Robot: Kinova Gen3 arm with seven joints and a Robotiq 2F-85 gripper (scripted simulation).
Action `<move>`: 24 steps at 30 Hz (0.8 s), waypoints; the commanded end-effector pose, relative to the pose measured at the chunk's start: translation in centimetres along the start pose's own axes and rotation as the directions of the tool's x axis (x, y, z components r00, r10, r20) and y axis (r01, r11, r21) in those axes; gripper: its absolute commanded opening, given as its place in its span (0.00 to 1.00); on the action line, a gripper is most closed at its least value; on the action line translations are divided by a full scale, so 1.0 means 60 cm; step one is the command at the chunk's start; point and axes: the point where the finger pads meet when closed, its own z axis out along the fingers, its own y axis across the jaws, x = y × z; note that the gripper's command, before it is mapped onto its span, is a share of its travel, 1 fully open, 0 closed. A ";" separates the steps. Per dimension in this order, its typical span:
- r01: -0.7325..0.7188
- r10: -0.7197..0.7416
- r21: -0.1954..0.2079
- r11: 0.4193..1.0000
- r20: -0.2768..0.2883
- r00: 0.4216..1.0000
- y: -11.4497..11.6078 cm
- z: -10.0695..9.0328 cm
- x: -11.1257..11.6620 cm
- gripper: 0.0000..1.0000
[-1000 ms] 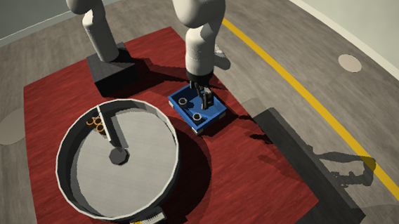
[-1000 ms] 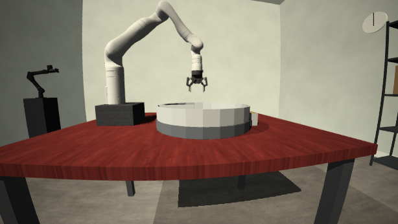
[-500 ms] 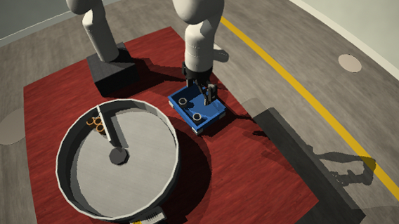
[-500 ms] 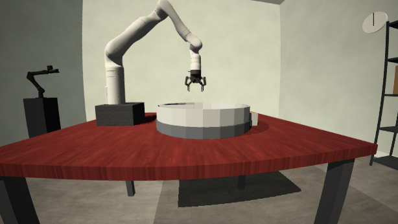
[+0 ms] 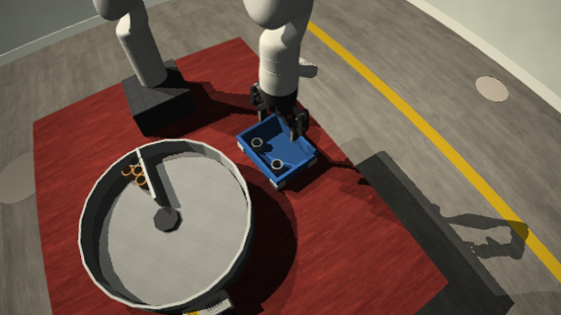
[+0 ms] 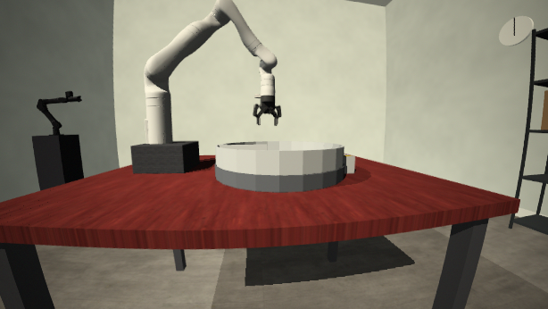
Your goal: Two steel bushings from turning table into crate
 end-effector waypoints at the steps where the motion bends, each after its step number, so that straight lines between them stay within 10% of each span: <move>1: 0.007 -0.007 -0.007 1.000 0.001 1.000 0.002 -0.003 -0.004 1.00; 24: 0.330 -0.330 0.000 0.944 -0.001 0.944 -0.017 -0.013 0.011 1.00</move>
